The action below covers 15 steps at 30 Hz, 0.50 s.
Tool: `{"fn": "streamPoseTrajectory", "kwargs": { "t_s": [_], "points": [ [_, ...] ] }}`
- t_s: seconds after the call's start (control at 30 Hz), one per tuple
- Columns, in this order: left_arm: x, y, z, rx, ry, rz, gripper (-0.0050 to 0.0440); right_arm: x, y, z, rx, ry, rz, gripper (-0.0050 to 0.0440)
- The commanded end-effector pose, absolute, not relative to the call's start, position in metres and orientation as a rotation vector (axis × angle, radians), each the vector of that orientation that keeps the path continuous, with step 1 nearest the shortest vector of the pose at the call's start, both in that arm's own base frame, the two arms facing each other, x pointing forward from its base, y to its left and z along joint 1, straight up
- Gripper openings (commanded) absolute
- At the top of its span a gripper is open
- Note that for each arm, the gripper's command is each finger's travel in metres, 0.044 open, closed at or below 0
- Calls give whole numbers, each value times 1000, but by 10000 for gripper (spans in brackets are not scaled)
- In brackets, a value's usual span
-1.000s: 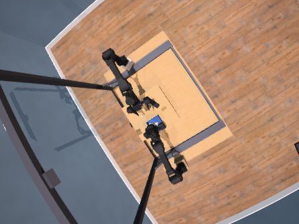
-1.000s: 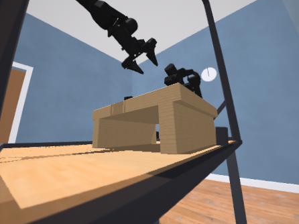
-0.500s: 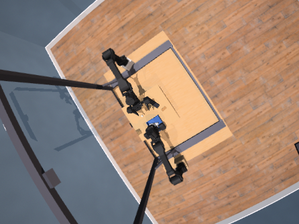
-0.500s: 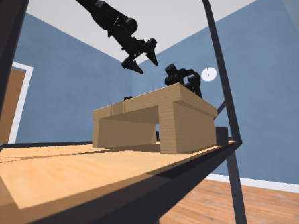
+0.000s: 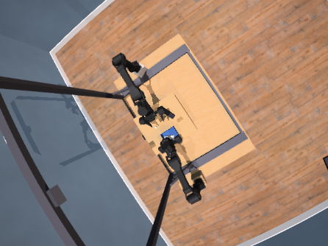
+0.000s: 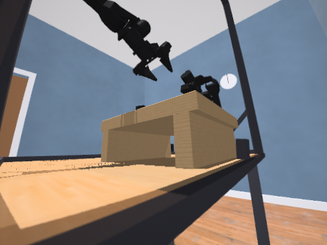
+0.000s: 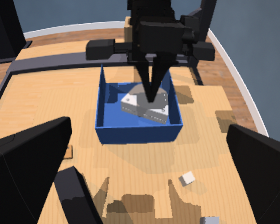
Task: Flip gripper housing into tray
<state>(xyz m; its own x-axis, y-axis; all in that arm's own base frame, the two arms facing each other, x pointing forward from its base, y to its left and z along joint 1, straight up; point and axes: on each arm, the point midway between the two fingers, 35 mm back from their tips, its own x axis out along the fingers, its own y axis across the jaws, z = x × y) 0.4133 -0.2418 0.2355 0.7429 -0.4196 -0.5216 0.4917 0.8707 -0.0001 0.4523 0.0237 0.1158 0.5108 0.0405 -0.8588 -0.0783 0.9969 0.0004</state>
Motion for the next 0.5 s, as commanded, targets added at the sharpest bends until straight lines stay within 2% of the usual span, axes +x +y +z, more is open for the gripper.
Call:
{"fn": "streamPoseTrajectory", "kwargs": {
  "t_s": [0.0, 0.47],
  "points": [
    [413, -241, 250, 130, 504, -499, 440, 450, 23, 122, -40, 1019, 69, 0],
    [413, -241, 250, 130, 504, -499, 440, 445, 22, 122, -40, 1019, 69, 0]
  ]
}}
